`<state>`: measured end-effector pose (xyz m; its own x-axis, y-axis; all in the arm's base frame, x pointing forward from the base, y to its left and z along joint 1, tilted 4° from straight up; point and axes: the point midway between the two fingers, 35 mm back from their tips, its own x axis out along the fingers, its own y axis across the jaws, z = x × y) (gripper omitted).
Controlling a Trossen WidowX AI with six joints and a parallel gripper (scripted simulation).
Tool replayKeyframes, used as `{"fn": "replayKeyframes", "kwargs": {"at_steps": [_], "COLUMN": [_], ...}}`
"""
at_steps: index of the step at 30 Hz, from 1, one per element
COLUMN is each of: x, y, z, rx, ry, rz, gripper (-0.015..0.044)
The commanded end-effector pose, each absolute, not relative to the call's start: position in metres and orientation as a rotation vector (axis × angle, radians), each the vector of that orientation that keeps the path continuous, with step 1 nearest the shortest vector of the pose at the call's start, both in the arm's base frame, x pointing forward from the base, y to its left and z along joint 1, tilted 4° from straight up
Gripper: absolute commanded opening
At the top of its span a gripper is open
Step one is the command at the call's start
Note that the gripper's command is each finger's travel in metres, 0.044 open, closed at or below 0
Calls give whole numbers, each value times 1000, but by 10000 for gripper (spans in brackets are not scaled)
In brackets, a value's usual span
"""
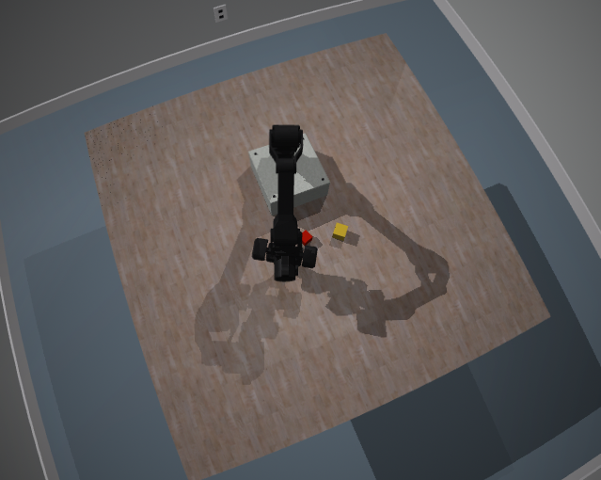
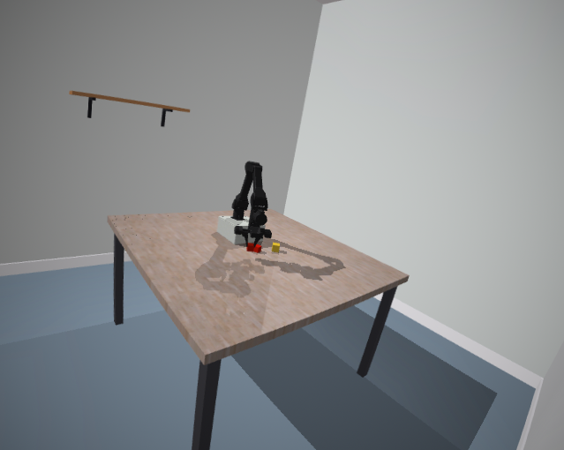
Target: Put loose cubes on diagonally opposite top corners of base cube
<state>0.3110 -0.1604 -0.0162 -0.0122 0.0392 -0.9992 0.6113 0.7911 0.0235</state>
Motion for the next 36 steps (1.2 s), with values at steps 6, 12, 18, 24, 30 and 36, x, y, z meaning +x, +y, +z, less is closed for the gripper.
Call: {"fn": "replayKeyframes", "kwargs": {"at_steps": [6, 12, 18, 24, 30, 36], "x": [312, 311, 309, 313, 320, 326], "y": [-162, -162, -162, -151, -132, -113], "z": [14, 33, 50, 49, 46, 44], "rx": [543, 543, 543, 517, 473, 428], "ry": [1527, 1528, 1528, 1533, 1541, 1548], "rz": [-489, -489, -489, -461, -414, -366], "gripper": [105, 105, 105, 105, 105, 105]}}
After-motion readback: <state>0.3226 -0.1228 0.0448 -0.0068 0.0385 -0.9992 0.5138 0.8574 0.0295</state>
